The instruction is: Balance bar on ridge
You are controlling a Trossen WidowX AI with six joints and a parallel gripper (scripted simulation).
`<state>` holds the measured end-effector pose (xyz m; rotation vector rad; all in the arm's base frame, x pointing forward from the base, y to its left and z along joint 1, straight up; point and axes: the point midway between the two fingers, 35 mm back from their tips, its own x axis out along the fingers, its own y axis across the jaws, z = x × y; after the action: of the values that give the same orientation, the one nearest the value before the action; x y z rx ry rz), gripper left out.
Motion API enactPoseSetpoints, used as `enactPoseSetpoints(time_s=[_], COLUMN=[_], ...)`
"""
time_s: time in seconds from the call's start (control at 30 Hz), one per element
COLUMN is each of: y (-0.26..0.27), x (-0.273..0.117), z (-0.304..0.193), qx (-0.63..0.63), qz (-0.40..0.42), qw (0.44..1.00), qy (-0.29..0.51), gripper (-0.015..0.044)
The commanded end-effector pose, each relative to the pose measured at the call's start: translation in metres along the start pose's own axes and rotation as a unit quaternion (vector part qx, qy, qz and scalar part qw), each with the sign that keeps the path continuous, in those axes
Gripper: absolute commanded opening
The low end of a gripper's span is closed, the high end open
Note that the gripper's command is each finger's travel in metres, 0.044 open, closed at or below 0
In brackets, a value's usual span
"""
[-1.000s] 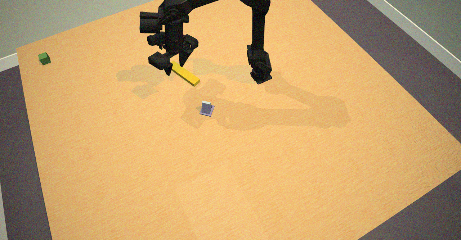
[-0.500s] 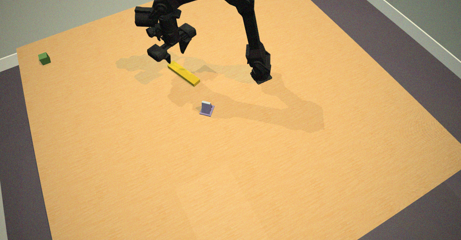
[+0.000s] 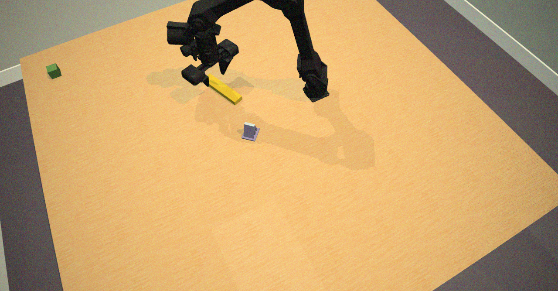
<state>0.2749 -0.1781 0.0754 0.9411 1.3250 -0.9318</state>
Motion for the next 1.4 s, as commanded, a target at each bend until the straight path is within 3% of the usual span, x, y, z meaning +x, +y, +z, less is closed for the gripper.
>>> enactPoseSetpoints(time_s=[0.0,0.97,1.17,1.37], y=[0.000,-0.001,0.000,0.000], x=[0.004,0.026,0.025,0.025], z=[0.001,0.001,0.000,0.000], qx=[-0.002,-0.002,0.000,0.000], qz=[-0.002,-0.002,0.000,0.000], qw=[1.000,1.000,1.000,1.000], qy=[-0.001,-0.001,0.000,0.000], gripper=[0.0315,0.0315,0.0157,0.0118])
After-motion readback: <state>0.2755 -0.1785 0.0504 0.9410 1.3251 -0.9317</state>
